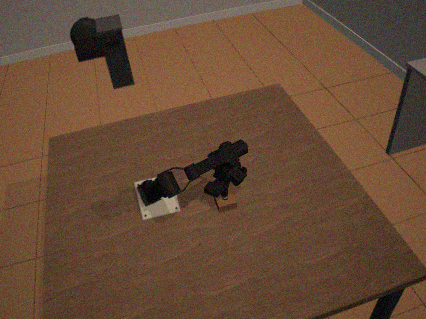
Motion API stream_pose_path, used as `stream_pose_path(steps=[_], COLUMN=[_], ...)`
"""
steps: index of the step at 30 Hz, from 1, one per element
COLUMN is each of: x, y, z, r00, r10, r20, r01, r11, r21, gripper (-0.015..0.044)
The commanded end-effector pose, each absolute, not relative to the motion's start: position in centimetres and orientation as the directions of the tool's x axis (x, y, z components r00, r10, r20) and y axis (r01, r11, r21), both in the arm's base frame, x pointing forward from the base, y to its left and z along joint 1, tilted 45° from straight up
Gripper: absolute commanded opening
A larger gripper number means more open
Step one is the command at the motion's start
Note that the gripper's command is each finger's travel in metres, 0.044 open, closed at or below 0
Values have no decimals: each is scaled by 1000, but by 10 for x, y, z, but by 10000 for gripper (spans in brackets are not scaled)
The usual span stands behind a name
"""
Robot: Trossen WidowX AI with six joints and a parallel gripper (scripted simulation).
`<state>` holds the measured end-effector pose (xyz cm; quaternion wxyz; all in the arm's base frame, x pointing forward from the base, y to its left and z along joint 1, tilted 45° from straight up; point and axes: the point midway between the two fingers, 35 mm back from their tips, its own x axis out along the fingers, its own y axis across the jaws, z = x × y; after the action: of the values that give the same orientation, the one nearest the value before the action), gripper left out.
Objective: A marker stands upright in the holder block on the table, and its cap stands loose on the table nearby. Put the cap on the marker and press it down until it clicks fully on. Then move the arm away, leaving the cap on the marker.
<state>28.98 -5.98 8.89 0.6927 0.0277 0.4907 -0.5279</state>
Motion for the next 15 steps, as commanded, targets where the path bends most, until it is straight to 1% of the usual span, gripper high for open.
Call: stream_pose_path(steps=[1, 10, 13, 15], x=[290, 290, 291, 294], y=[-60, -60, -54, -38], z=[89, 89, 94, 110], r00=[-39, -39, -38, -38], r10=[-704, -704, -703, -701], r20=[-709, -709, -710, -712], r01=[759, 759, 759, 758], r11=[441, 441, 442, 444], r21=[-479, -479, -479, -478], gripper=[210, 440, 440, 440])
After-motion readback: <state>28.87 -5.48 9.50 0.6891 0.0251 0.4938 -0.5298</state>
